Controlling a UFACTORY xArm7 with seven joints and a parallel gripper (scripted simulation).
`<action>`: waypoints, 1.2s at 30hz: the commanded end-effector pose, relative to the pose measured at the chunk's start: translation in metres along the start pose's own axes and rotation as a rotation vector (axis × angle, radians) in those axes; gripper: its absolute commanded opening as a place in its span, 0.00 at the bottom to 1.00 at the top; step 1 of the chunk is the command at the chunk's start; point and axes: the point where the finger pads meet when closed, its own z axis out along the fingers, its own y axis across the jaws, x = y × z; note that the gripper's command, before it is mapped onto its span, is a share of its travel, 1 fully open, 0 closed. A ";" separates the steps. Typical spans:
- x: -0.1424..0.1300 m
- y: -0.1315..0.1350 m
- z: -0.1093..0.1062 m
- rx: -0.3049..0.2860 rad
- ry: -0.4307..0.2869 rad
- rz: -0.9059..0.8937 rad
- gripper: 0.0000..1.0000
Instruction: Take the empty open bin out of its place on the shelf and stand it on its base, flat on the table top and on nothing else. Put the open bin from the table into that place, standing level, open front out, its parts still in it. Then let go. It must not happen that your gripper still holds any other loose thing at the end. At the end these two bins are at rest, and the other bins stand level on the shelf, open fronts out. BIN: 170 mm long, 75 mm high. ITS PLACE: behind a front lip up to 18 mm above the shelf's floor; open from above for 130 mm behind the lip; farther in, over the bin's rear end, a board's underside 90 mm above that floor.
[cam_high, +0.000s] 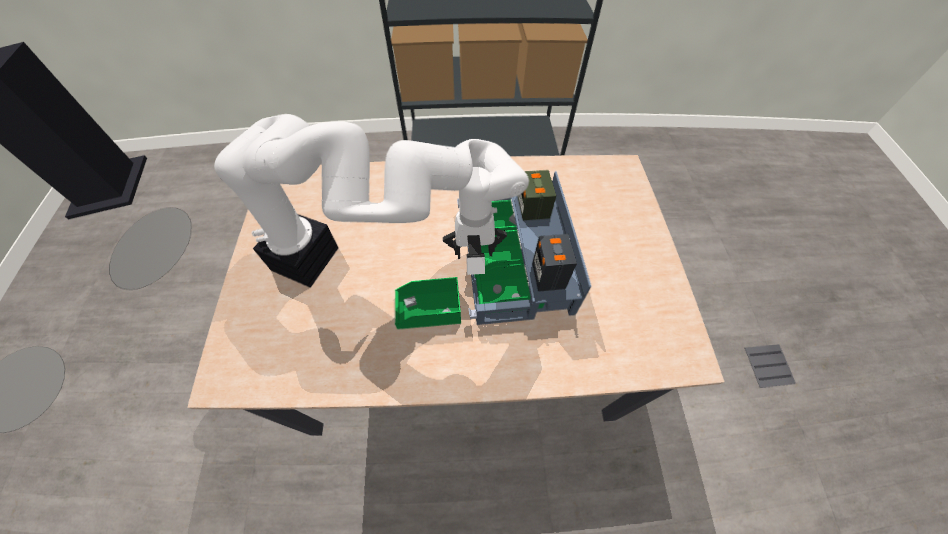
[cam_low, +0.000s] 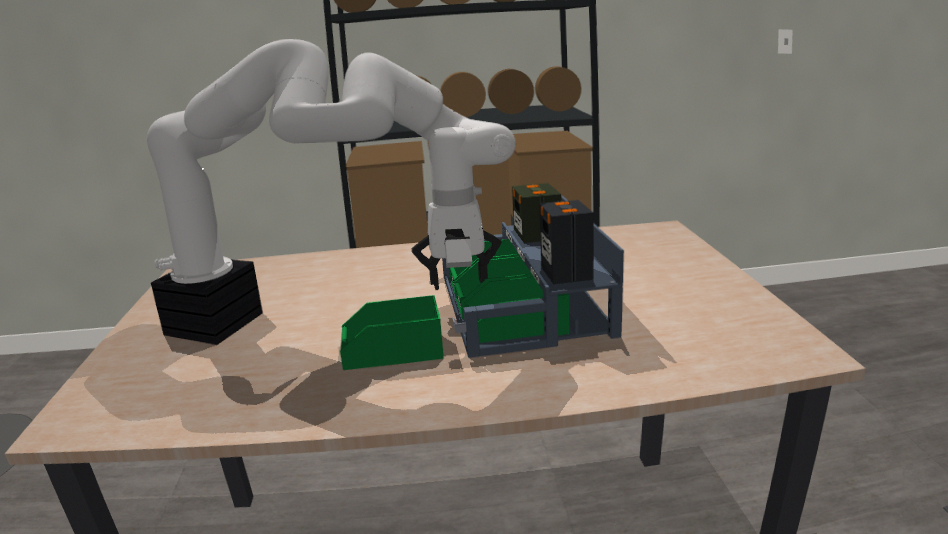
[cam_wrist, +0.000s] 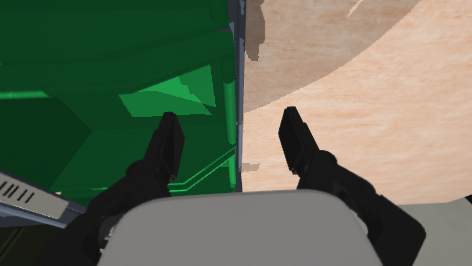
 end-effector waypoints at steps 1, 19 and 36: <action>0.000 -0.002 -0.002 0.004 0.000 0.000 0.95; 0.000 -0.002 -0.002 0.003 0.000 0.000 0.95; 0.000 -0.002 0.002 0.004 0.000 0.000 0.95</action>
